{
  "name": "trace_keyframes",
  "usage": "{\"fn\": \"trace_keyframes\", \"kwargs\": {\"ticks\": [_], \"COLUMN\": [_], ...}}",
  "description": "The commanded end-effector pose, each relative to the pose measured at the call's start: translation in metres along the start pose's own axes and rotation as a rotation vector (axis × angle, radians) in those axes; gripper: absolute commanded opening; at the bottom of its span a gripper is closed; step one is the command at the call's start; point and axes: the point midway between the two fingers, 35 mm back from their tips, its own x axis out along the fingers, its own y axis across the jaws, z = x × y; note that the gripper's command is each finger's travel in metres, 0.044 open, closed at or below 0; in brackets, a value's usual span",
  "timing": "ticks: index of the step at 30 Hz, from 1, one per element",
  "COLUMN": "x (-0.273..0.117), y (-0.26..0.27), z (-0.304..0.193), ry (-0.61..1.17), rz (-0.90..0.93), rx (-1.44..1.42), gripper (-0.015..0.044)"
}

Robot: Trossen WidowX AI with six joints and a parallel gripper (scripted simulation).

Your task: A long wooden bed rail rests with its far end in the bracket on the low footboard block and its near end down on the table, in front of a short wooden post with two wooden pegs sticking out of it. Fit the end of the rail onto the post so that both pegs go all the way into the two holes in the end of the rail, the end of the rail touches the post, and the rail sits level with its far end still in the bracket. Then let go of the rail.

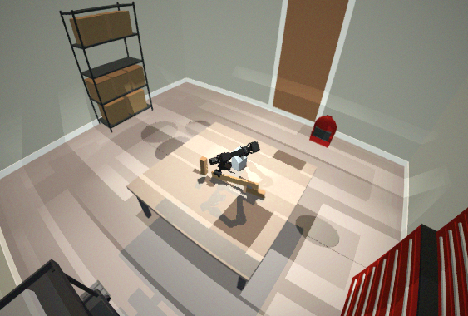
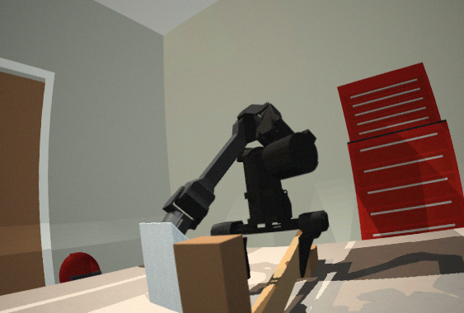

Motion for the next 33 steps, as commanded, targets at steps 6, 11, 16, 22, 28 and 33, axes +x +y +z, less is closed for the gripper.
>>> {"fn": "trace_keyframes", "kwargs": {"ticks": [6, 11, 16, 22, 28, 33], "x": [0.016, 0.024, 0.032, 0.041, 0.051, 0.056], "y": [0.001, 0.001, 0.001, 0.002, 0.003, 0.004], "z": [0.001, 0.001, 0.001, 0.002, 0.003, 0.004], "ry": [-0.006, -0.006, -0.007, -0.008, -0.010, -0.012], "rz": [0.002, 0.002, 0.002, 0.002, 0.002, 0.002], "rx": [0.006, 0.006, 0.006, 0.006, 0.006, 0.006], "gripper": [0.0440, 0.0440, 0.0440, 0.0440, 0.0440, 0.0440]}}
